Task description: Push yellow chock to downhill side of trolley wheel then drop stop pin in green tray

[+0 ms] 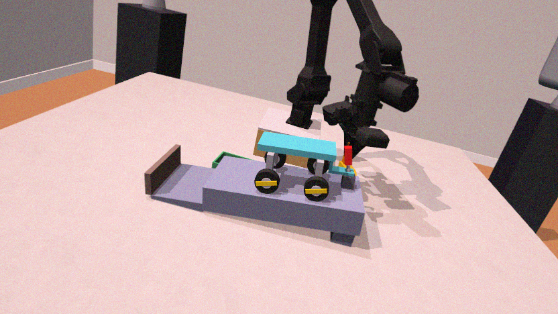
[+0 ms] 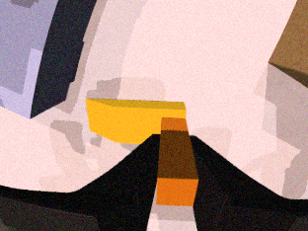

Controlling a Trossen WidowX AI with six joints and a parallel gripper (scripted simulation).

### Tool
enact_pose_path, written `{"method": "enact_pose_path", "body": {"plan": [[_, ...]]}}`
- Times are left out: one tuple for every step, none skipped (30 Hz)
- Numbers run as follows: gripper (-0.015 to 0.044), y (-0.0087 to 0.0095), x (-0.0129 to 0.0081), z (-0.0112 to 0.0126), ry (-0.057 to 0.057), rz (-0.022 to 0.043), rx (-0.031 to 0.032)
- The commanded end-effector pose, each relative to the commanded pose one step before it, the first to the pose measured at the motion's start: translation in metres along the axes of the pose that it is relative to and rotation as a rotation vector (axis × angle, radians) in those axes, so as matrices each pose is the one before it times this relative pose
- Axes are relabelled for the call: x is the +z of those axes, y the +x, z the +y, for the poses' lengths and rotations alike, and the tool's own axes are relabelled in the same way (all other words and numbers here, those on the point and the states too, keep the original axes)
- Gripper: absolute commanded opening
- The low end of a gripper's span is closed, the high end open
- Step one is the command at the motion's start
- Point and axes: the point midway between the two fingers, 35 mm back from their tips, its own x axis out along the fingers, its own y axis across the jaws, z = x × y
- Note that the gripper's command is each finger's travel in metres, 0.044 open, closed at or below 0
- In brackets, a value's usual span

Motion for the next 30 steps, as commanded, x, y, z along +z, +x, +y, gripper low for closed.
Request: {"method": "enact_pose_path", "body": {"plan": [[0.0000, -0.01647, -0.00005, 0.00125, 0.0049, 0.00171, 0.01484], [0.0000, -0.00271, 0.00000, -0.00007, 0.0000, 0.00002, 0.00000], [0.0000, -0.00320, -0.00002, 0.00000, 0.0000, 0.00003, 0.00001], [0.0000, -0.00276, 0.00000, -0.00003, 0.0000, 0.00002, 0.00000], [0.0000, -0.00329, -0.00003, 0.00007, 0.0000, 0.00003, 0.00001], [0.0000, -0.00268, -0.00001, 0.00002, 0.0000, 0.00002, 0.00001], [0.0000, -0.00323, -0.00003, 0.00012, 0.0000, 0.00003, 0.00002], [0.0000, -0.00272, -0.00001, 0.00006, 0.0000, 0.00002, 0.00001], [0.0000, -0.00235, -0.00003, 0.00014, 0.0000, 0.00002, 0.00002], [0.0000, -0.00249, -0.00002, 0.00012, 0.0000, 0.00002, 0.00001], [0.0000, -0.00259, -0.00004, 0.00022, 0.0000, 0.00002, 0.00002], [0.0000, -0.00281, -0.00004, 0.00020, 0.0000, 0.00002, 0.00002], [0.0000, -0.00279, -0.00004, 0.00025, 0.0000, 0.00002, 0.00002], [0.0000, -0.00268, -0.00003, 0.00021, 0.0000, 0.00002, 0.00002], [0.0000, -0.00265, -0.00003, 0.00025, 0.0000, 0.00002, 0.00002], [0.0000, -0.00266, -0.00002, 0.00022, 0.0000, 0.00002, 0.00002], [0.0000, -0.00271, -0.00003, 0.00032, 0.0000, 0.00002, 0.00003], [0.0000, -0.00265, -0.00002, 0.00028, 0.0000, 0.00002, 0.00003], [0.0000, -0.00269, -0.00003, 0.00037, 0.0000, 0.00002, 0.00003], [0.0000, -0.00264, -0.00002, 0.00034, 0.0000, 0.00002, 0.00003], [0.0000, -0.00273, -0.00002, 0.00043, 0.0000, 0.00002, 0.00004], [0.0000, -0.00265, -0.00001, 0.00039, 0.0000, 0.00002, 0.00003], [0.0000, -0.00277, -0.00001, 0.00050, 0.0000, 0.00002, 0.00004], [0.0000, -0.00268, 0.00000, 0.00045, 0.0000, 0.00001, 0.00004], [0.0000, -0.00282, 0.00000, 0.00058, 0.0000, 0.00001, 0.00005], [0.0000, -0.00269, 0.00001, 0.00053, 0.0000, 0.00001, 0.00005], [0.0000, -0.00179, 0.00000, 0.00039, 0.0000, 0.00001, 0.00003], [0.0000, -0.00060, 0.00000, 0.00013, 0.0000, 0.00000, 0.00001], [0.0000, 0.00000, 0.00000, 0.00000, 0.0000, 0.00000, 0.00000], [0.0000, 0.00000, 0.00000, 0.00000, 0.0000, 0.00000, 0.00000]]}}
